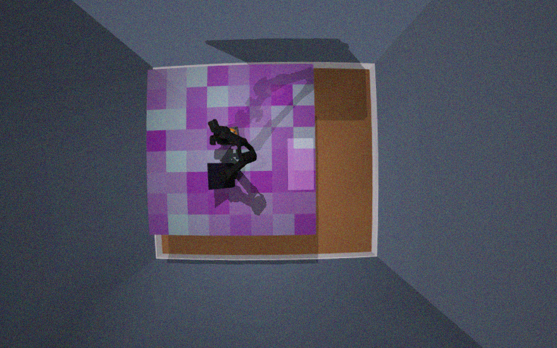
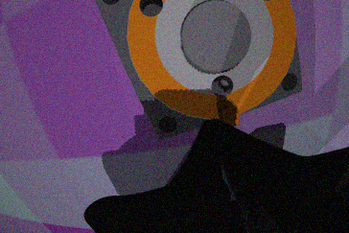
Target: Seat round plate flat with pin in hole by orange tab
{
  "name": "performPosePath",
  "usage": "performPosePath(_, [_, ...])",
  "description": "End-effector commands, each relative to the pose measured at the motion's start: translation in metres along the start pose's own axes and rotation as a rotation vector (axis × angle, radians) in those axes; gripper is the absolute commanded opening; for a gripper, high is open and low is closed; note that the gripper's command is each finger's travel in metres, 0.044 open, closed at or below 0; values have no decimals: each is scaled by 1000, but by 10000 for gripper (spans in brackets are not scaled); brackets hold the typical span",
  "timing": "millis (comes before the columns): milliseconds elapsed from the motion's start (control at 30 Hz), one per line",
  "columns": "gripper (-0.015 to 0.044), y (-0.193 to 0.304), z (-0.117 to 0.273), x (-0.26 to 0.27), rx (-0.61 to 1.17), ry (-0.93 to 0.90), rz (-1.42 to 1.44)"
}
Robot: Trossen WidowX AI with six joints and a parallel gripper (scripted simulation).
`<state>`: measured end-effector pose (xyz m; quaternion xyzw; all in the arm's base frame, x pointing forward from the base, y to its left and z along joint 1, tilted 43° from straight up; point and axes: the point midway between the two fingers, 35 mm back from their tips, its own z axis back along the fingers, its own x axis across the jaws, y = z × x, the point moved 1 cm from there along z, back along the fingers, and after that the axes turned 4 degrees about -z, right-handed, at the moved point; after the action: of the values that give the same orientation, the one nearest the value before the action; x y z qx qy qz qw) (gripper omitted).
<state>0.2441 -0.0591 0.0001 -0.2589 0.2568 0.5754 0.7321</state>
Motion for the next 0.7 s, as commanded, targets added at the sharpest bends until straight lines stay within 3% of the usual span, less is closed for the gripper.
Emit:
performPosePath(0, [0, 1, -1, -4, 3, 6, 2])
performPosePath(233, [0, 0, -1, -8, 3, 6, 2])
performPosePath(567, [0, 0, 44, -7, 3, 4, 2])
performPosePath(667, [0, -1, 40, -6, -3, 7, 8])
